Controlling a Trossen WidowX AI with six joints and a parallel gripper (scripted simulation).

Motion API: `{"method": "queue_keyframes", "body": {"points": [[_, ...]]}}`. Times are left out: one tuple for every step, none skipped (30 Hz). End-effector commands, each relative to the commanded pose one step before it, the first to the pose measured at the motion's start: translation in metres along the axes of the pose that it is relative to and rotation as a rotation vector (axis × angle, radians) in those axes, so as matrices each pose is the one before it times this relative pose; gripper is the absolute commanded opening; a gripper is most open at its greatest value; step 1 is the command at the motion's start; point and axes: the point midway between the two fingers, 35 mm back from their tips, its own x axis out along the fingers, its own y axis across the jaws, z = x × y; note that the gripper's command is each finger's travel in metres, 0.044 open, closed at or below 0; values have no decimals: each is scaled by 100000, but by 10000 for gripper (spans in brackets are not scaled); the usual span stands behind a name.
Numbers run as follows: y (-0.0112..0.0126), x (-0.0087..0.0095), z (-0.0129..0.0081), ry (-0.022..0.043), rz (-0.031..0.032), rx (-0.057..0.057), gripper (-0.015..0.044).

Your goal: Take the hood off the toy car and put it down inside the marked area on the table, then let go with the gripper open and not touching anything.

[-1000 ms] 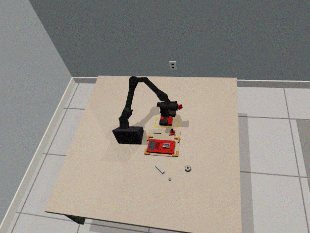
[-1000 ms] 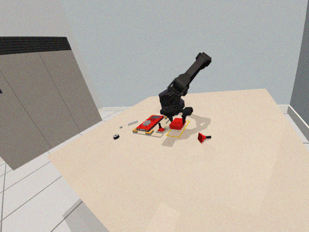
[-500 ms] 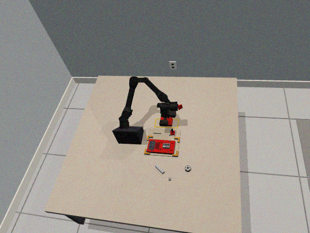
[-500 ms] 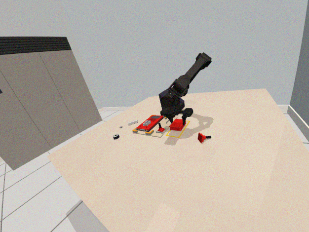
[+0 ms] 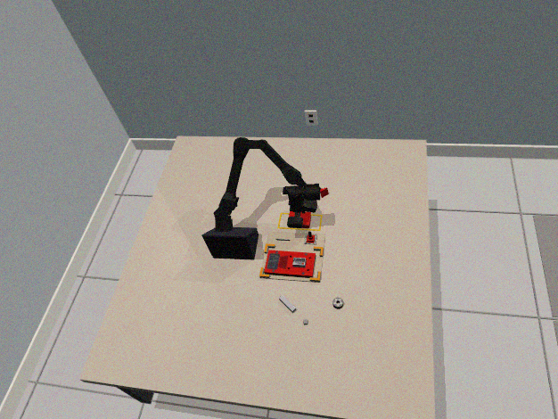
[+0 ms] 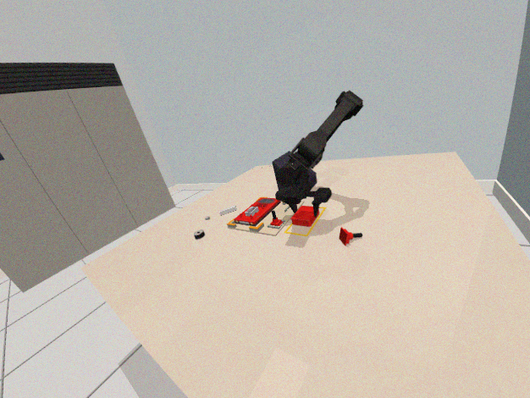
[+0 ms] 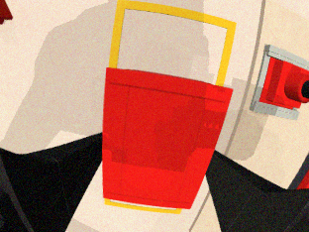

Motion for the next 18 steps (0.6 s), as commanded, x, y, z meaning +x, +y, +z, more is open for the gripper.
{"method": "queue_keyframes", "body": {"points": [[55,219,10,-59,460,353,0],[1,49,-2,0,5,0,0],[1,49,-2,0,5,0,0],[1,40,-1,0,4,0,0],[-51,-162,-11,61,-444,-354,26],[0,0,0,0,0,0,53],[0,0,0,0,0,0,79],[0,0,0,0,0,0,105],[0,0,0,0,0,0,131],[0,0,0,0,0,0,157],[0,0,0,0,0,0,184],[0,0,0,0,0,0,210],[0,0,0,0,0,0,236],[0,0,0,0,0,0,263],[0,0,0,0,0,0,289],[0,0,0,0,0,0,315],[0,0,0,0,0,0,341],[0,0,0,0,0,0,368]]}}
